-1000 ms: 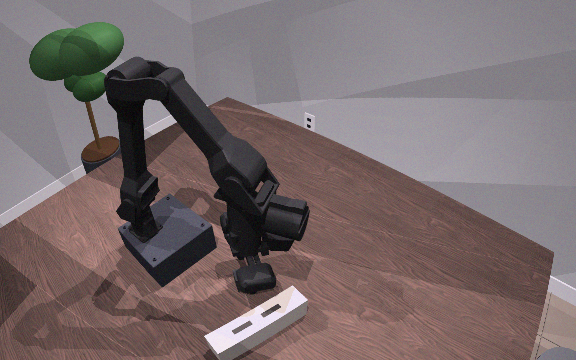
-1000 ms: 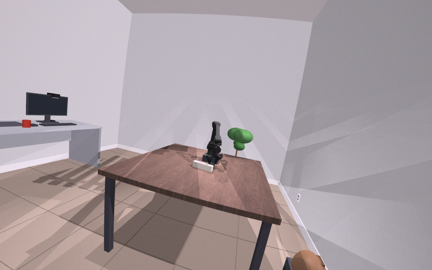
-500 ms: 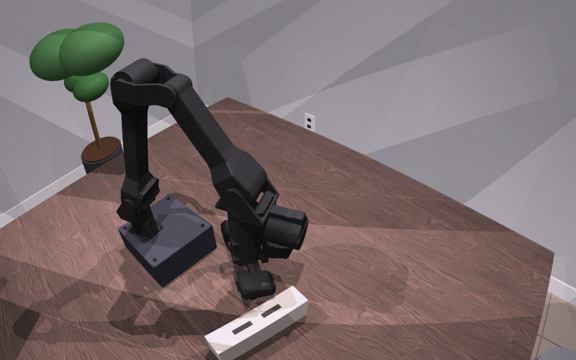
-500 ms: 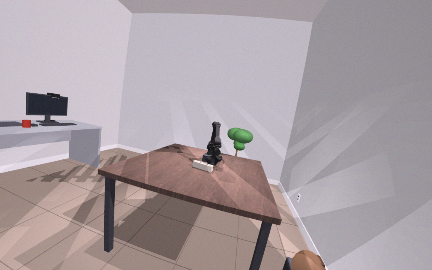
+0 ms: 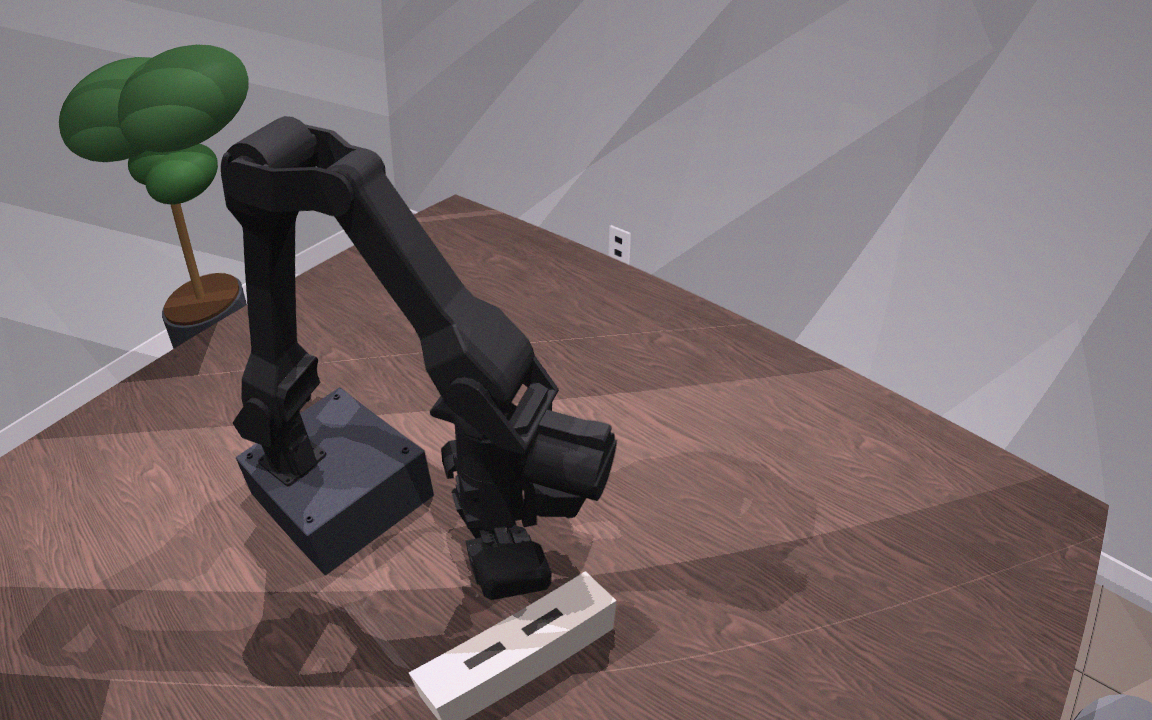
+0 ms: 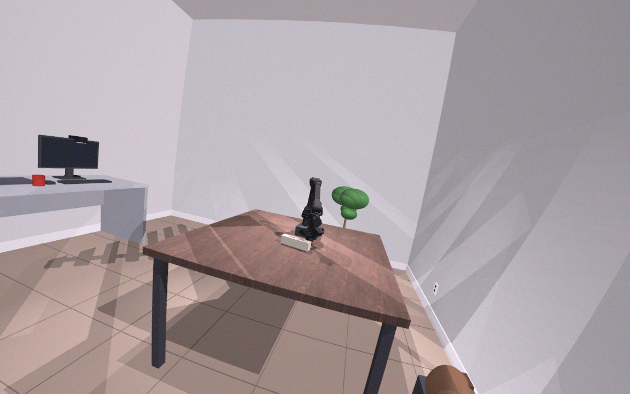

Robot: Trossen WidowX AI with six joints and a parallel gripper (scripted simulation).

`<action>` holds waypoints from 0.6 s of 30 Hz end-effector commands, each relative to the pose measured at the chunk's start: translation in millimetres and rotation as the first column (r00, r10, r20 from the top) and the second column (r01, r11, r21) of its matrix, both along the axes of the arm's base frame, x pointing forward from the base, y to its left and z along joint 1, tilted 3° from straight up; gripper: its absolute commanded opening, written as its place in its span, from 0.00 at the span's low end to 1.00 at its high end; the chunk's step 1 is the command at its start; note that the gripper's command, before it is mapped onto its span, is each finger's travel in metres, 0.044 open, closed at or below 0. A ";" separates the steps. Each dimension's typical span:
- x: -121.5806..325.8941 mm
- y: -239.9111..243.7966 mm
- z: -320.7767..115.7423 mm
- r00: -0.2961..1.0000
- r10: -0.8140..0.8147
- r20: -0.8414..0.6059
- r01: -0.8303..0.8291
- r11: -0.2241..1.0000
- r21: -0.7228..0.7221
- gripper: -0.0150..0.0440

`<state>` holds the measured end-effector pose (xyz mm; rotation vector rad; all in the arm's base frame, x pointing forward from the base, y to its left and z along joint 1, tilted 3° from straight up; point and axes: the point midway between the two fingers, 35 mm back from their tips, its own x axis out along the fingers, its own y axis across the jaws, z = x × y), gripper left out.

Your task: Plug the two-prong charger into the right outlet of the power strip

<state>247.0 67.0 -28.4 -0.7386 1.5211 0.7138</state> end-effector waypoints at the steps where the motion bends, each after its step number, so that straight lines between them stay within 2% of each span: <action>1: 0.2 0.1 0.3 1.000 0.000 0.001 0.000 1.000 0.000 0.47; 4: 0.2 0.1 0.3 1.000 0.000 0.001 0.000 1.000 0.000 0.43; 8: 1.0 0.0 8.1 1.000 0.000 0.000 0.000 1.000 -0.001 0.25; 18: -1.8 -2.6 52.1 1.000 -0.002 -0.007 0.002 1.000 -0.005 0.25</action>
